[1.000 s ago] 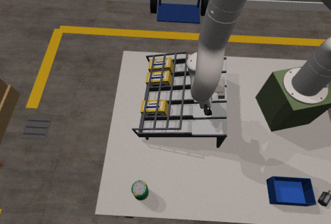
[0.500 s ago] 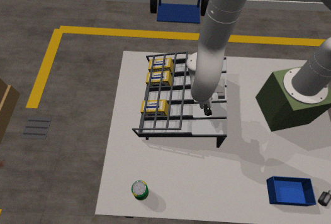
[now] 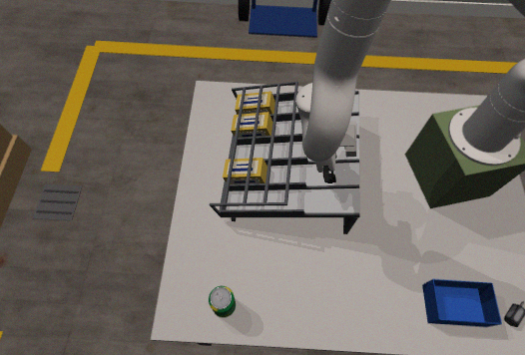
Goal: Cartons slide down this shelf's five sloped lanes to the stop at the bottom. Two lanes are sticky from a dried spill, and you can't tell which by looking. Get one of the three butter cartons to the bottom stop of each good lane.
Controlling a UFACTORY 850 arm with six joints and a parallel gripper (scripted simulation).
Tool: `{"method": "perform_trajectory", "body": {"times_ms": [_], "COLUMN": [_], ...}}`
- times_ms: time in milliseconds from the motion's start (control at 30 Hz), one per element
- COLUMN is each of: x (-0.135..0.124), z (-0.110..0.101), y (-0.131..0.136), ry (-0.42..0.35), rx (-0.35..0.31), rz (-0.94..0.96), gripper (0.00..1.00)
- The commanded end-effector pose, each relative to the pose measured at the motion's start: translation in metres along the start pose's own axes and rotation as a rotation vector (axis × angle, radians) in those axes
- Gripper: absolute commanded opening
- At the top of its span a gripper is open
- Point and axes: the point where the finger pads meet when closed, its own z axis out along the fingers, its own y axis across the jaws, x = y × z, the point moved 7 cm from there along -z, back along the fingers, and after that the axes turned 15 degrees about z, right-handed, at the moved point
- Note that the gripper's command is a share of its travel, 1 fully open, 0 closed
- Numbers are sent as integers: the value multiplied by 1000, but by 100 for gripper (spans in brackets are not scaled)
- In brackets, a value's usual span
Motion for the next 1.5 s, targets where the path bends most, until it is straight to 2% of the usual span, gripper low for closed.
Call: {"method": "perform_trajectory", "body": {"times_ms": [0,1467], "x": [0,0], "z": [-1,-1], "y": [0,0], "ry": [-1,-1], "rx": [-1,-1], "rz": [0,0], "gripper": [84,87]}}
